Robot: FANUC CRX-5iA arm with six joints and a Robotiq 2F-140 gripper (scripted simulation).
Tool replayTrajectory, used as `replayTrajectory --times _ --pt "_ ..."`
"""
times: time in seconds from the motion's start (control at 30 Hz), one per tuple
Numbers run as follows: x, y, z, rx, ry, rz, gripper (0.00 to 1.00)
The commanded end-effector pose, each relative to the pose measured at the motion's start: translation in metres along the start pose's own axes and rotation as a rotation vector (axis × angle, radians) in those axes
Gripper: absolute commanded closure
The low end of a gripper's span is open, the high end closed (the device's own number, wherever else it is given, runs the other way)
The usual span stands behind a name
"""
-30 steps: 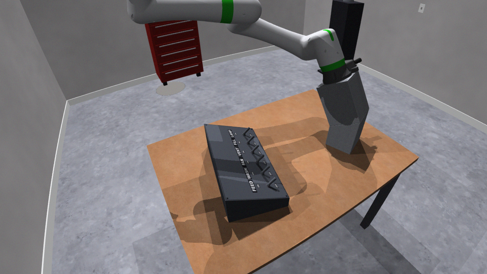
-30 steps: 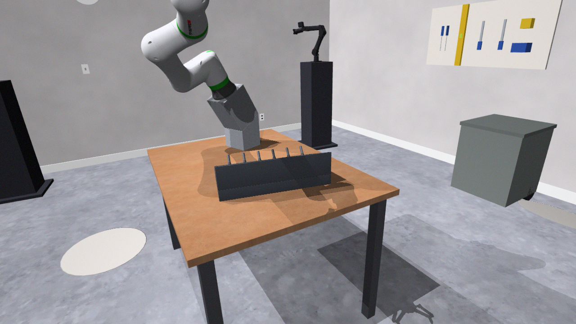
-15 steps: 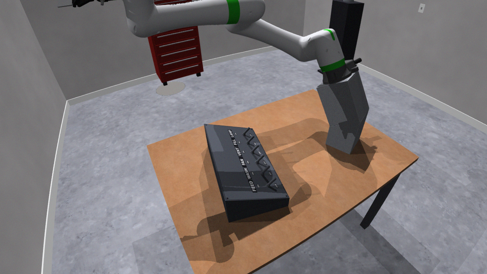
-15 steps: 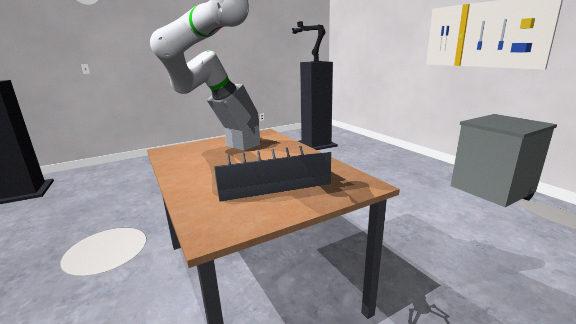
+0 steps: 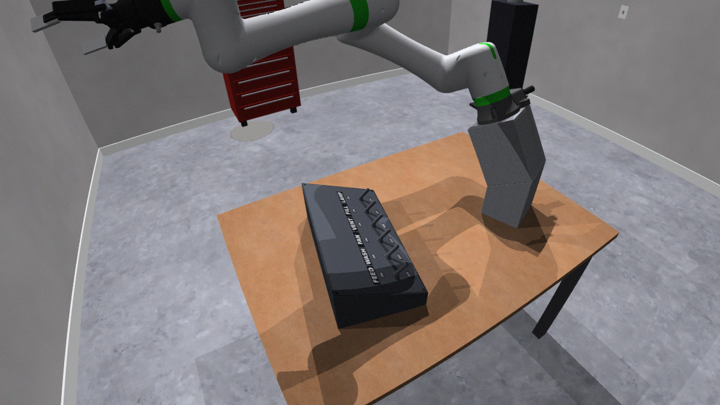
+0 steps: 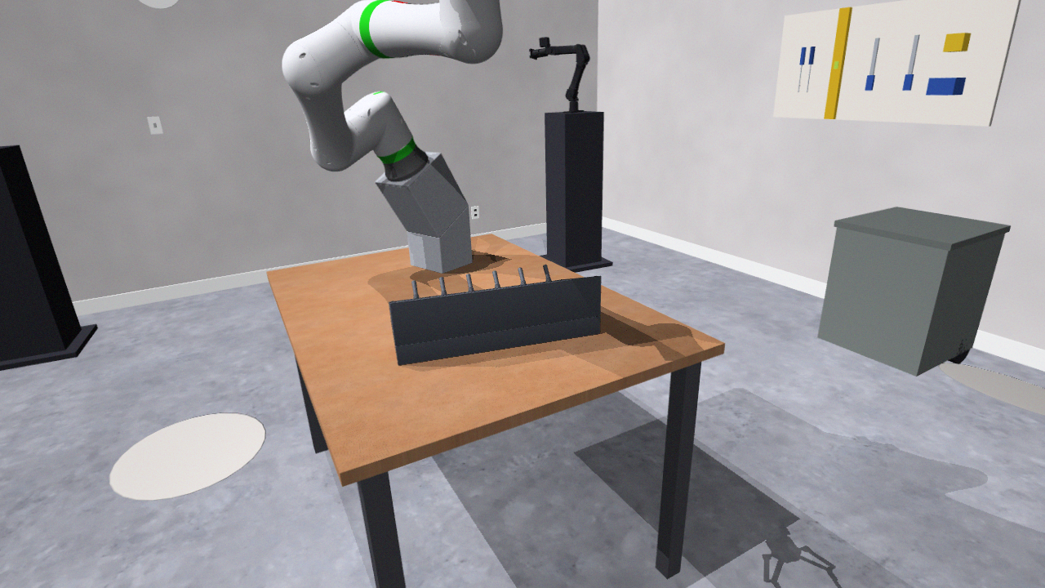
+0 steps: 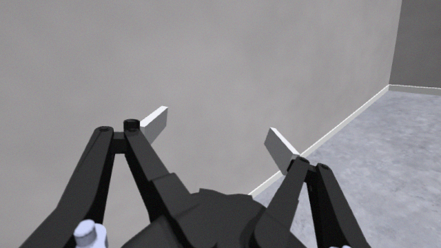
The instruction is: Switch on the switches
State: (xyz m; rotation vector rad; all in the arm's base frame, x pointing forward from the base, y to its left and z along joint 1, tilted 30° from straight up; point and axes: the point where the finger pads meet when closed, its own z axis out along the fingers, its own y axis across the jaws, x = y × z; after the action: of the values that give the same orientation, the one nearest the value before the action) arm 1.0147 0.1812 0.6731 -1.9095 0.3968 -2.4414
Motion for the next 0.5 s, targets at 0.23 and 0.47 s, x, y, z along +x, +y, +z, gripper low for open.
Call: replayTrajectory --times 0.23,0.47 --pt "-0.123 -0.035 -0.053 0.007 -0.176 0.019 0.00" --pt "-0.205 -0.055 -0.093 0.002 -0.335 0.009 0.00"
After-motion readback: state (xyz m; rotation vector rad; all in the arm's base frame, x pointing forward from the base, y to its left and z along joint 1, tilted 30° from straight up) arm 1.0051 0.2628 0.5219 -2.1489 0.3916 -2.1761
